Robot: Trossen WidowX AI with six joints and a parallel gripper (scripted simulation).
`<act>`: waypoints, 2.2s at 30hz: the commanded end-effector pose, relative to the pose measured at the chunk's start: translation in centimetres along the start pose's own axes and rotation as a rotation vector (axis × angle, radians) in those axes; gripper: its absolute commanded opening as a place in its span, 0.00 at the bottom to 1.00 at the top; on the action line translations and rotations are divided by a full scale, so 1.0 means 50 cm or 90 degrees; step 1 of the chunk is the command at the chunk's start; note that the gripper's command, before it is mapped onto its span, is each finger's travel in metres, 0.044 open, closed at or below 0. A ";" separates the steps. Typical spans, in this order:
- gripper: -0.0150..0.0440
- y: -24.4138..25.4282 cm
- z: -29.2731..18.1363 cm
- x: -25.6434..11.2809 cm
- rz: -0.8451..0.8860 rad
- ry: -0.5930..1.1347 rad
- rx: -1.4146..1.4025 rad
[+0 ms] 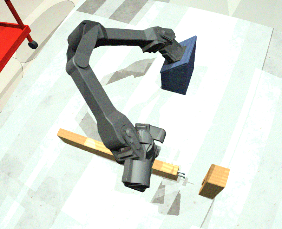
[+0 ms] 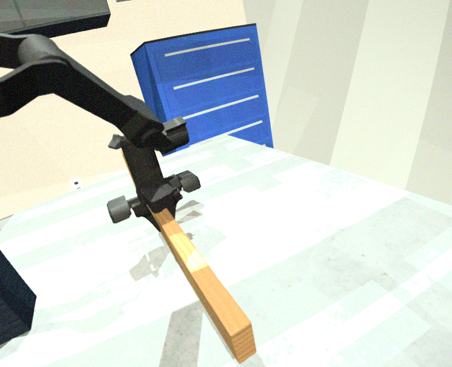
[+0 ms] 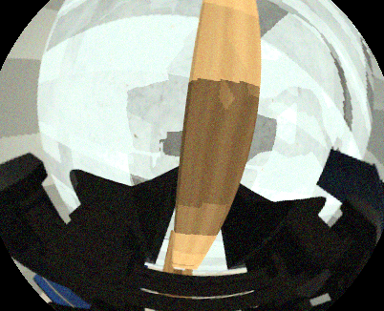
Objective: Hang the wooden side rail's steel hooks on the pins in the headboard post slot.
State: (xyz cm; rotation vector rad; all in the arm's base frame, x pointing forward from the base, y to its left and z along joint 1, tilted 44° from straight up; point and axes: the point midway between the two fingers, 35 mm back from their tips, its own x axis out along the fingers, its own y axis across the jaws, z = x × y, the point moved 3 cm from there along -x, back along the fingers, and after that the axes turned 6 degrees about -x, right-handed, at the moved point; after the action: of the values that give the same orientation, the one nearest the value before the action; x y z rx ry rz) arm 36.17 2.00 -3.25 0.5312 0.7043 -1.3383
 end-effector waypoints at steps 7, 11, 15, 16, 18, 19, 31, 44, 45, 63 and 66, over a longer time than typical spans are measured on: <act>0.25 0.002 -0.004 -0.010 0.006 -0.002 -0.002; 0.25 0.002 -0.004 -0.012 0.006 -0.001 -0.002; 0.25 0.002 -0.004 -0.013 0.006 -0.001 -0.002; 0.25 0.002 -0.004 -0.013 0.006 -0.001 -0.002; 0.25 0.002 -0.004 -0.014 0.006 -0.001 -0.002; 0.25 0.002 -0.004 -0.014 0.006 -0.001 -0.002; 0.25 0.002 -0.004 -0.018 0.006 -0.001 -0.002; 0.25 0.002 -0.004 -0.023 0.006 -0.001 -0.002; 0.25 0.002 -0.004 -0.023 0.006 -0.001 -0.002; 0.25 0.006 -0.007 -0.020 0.006 -0.001 -0.001; 0.25 0.006 -0.008 -0.021 0.006 -0.001 -0.001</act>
State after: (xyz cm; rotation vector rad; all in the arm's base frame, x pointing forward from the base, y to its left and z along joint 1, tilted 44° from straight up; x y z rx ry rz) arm 36.26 2.62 -2.83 0.5322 0.7010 -1.3390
